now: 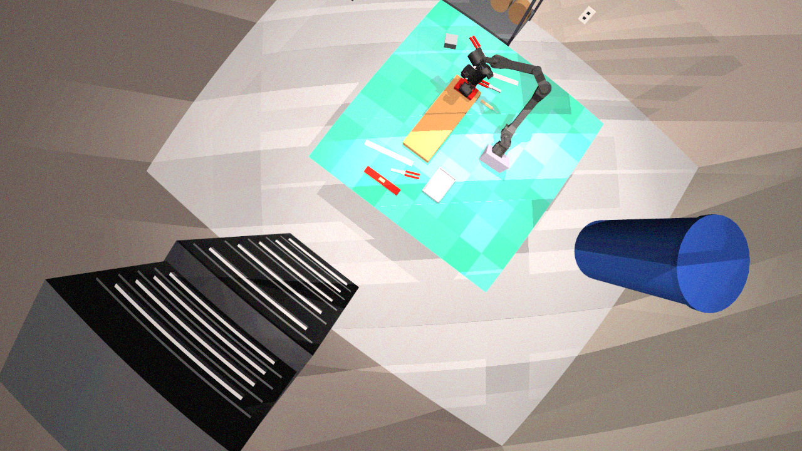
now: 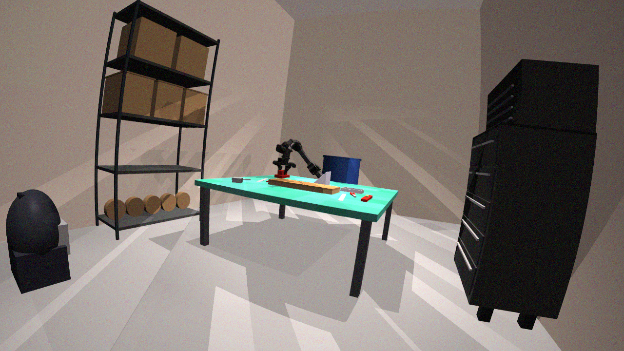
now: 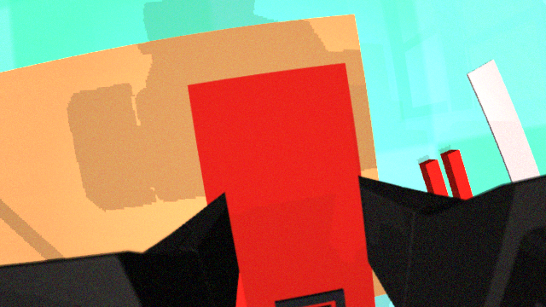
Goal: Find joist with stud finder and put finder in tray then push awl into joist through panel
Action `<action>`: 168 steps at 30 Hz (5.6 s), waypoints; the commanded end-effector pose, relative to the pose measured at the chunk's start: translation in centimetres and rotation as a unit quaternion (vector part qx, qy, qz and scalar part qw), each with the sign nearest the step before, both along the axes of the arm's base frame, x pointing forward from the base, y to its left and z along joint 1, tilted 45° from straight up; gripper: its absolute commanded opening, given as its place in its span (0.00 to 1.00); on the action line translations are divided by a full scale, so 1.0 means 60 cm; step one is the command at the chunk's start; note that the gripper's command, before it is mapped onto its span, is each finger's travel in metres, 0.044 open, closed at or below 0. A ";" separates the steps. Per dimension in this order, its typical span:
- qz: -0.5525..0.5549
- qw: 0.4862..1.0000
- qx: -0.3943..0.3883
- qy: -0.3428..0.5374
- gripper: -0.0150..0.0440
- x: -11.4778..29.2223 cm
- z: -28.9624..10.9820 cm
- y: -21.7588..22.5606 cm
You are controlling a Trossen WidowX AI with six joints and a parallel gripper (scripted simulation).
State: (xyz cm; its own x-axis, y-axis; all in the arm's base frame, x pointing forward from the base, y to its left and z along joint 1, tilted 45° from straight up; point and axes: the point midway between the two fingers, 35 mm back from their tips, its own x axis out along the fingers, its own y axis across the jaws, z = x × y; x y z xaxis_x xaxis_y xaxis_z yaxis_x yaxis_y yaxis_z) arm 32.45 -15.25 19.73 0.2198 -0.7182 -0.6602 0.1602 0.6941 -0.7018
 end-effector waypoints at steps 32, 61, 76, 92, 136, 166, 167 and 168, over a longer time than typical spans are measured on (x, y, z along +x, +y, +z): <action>0.003 1.000 0.001 -0.003 0.25 0.013 -0.085 0.045; 0.003 1.000 0.003 -0.003 0.25 0.034 -0.179 0.138; 0.003 1.000 0.004 -0.003 0.25 0.045 -0.226 0.186; 0.003 1.000 0.006 -0.004 0.25 0.056 -0.277 0.238; 0.003 1.000 0.009 -0.005 0.25 0.089 -0.414 0.381; 0.003 1.000 0.011 -0.008 0.25 0.106 -0.475 0.447; 0.003 1.000 0.011 -0.008 0.25 0.106 -0.475 0.447; 0.003 1.000 0.011 -0.008 0.25 0.106 -0.475 0.447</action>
State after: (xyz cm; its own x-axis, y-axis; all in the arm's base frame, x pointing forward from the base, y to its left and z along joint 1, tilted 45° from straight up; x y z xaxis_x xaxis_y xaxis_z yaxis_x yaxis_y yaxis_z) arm 38.76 11.65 -8.83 0.2340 -0.7022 -0.6725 0.1661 0.7104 -0.6840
